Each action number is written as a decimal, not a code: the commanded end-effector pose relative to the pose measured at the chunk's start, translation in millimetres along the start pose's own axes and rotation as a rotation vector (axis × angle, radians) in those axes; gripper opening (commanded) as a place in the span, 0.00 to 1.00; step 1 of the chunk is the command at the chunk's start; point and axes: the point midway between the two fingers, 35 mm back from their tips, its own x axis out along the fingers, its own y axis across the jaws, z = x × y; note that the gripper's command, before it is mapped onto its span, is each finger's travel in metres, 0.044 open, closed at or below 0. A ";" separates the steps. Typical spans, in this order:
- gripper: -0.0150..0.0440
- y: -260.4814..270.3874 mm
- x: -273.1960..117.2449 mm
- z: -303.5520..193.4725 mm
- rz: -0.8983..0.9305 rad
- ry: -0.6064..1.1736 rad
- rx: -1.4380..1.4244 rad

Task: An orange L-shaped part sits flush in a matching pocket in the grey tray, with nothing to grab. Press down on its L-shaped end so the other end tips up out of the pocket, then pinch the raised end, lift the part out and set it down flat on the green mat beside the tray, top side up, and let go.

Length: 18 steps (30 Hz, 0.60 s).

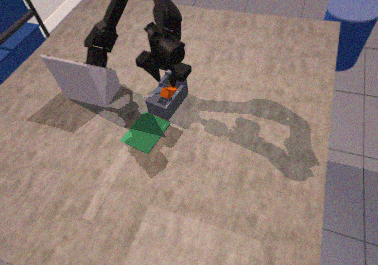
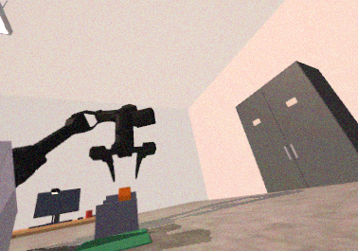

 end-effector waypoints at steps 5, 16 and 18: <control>0.73 0.8 12.5 -0.4 -0.002 -0.008 0.011; 0.73 0.4 30.5 -0.2 -0.002 -0.008 0.011; 0.73 0.5 33.7 -0.1 -0.002 -0.008 0.011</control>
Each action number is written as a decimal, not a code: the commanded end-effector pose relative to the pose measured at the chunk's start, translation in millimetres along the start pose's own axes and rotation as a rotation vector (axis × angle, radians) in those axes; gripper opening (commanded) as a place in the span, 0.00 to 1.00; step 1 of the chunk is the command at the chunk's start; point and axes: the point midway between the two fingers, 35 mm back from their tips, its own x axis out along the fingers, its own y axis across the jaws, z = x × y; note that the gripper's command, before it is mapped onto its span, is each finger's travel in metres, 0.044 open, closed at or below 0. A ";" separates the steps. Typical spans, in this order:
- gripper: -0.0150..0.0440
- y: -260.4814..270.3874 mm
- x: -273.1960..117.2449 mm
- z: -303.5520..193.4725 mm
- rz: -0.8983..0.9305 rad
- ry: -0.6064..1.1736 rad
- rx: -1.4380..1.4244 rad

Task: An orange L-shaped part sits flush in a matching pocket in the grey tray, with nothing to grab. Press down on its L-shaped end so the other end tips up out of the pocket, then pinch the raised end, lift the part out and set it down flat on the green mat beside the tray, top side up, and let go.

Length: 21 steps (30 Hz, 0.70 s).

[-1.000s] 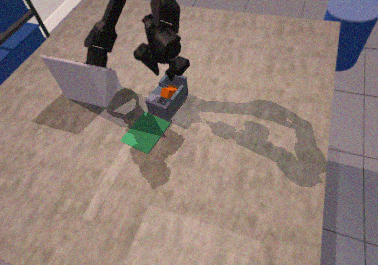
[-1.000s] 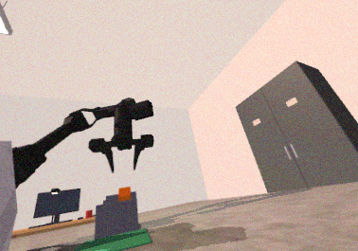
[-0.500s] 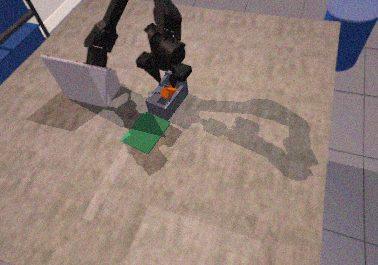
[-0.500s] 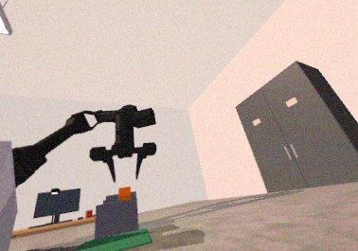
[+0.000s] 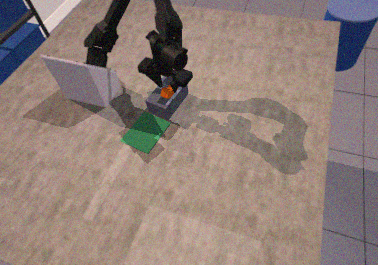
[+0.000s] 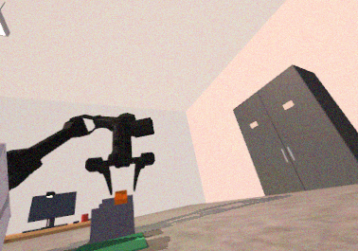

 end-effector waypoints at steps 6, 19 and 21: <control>0.73 3.3 17.2 0.5 0.005 -0.010 0.013; 0.55 1.4 22.3 0.9 0.002 -0.003 0.000; 0.53 1.4 22.3 0.9 0.002 -0.003 0.000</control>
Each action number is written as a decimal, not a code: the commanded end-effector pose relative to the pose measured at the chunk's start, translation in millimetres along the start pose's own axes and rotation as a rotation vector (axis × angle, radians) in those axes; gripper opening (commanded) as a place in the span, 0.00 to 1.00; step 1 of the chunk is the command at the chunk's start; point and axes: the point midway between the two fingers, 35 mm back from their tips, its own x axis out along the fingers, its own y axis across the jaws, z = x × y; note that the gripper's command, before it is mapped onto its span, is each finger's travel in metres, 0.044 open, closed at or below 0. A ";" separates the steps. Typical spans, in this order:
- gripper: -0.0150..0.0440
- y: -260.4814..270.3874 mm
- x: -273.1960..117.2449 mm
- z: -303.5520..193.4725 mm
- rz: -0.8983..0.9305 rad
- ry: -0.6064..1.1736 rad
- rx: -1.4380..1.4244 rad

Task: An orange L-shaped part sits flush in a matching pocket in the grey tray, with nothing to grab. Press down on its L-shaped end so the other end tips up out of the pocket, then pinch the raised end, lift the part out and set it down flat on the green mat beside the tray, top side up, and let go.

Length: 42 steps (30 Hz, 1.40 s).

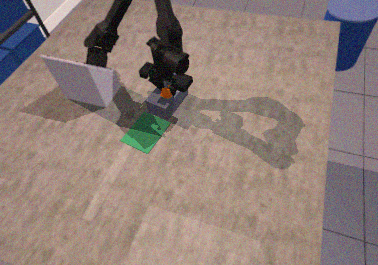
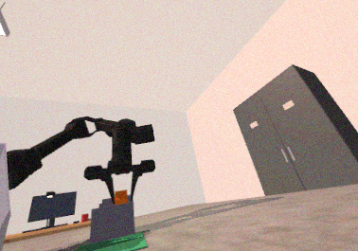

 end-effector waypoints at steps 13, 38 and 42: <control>0.28 -0.1 -0.2 0.2 0.001 0.000 -0.001; 0.25 1.9 -28.0 -0.4 0.003 -0.005 0.010; 0.25 2.0 -34.1 -0.5 0.003 -0.005 0.010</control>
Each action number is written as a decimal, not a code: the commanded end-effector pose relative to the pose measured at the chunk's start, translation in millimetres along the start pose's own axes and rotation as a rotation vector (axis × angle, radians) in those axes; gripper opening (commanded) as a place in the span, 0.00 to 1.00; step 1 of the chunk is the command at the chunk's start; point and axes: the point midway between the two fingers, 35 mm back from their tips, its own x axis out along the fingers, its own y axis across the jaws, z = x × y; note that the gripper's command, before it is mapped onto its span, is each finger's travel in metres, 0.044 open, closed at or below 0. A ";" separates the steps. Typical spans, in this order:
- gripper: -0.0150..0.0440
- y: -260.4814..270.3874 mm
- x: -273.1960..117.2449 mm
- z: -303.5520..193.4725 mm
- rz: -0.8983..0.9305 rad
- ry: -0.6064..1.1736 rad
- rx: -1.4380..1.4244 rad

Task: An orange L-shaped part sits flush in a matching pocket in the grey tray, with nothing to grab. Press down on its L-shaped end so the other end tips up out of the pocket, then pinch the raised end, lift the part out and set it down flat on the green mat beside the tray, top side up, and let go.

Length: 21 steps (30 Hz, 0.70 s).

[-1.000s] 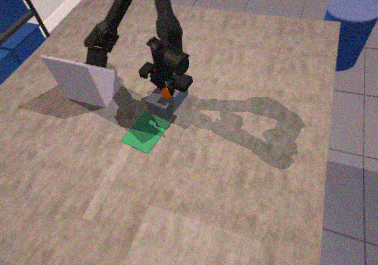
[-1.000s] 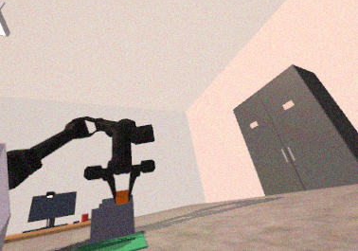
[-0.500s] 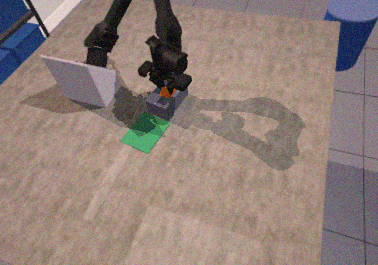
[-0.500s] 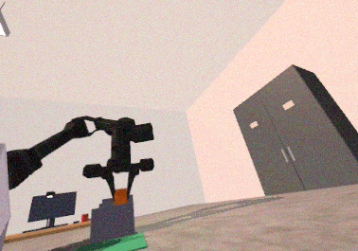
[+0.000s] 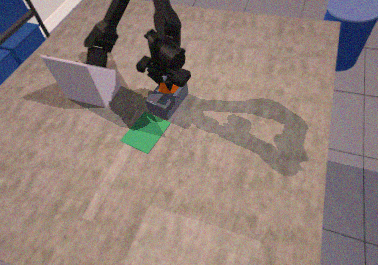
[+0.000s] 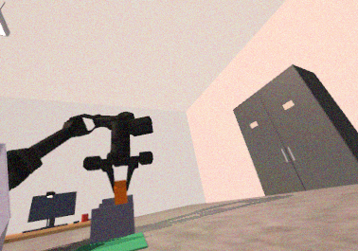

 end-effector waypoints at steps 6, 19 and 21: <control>0.25 -2.0 -17.6 1.4 -0.006 -0.002 -0.006; 0.25 -1.9 -37.1 1.2 -0.005 -0.002 -0.006; 0.25 -1.9 -40.1 1.2 -0.005 -0.001 -0.006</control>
